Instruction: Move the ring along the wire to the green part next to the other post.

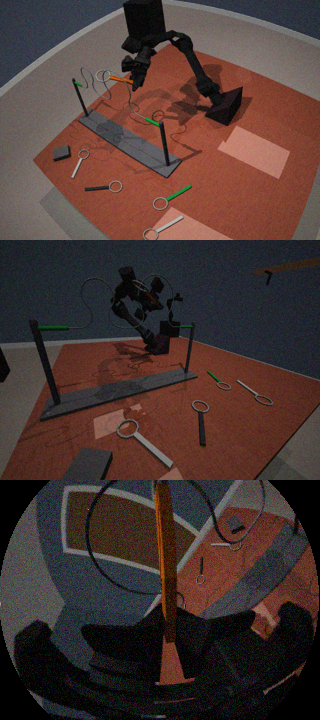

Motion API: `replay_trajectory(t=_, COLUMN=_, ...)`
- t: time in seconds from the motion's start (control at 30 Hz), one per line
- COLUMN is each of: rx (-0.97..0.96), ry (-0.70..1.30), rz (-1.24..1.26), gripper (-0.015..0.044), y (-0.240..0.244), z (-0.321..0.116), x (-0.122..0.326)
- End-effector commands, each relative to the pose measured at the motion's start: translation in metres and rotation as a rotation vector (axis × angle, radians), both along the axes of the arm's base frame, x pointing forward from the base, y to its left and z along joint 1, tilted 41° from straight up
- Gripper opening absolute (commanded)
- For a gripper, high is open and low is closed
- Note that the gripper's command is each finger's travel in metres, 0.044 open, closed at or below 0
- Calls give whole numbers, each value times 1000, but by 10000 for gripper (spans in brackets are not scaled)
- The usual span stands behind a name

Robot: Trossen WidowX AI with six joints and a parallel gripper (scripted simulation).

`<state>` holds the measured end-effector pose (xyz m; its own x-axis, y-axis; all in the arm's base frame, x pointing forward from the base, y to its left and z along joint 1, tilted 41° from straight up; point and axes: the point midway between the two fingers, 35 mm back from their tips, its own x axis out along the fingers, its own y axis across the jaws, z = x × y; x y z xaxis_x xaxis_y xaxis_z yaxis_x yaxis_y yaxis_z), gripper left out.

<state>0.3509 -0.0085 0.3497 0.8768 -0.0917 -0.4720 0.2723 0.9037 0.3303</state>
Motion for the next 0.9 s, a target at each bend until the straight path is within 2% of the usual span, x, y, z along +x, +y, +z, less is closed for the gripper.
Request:
replay_trajectory(t=0.0, rx=-53, ry=6, rz=2, gripper=-150, y=-1, z=1, x=0)
replay_trajectory(t=0.87, rx=-398, ry=70, rz=-7, gripper=-150, y=-15, z=-2, x=-3)
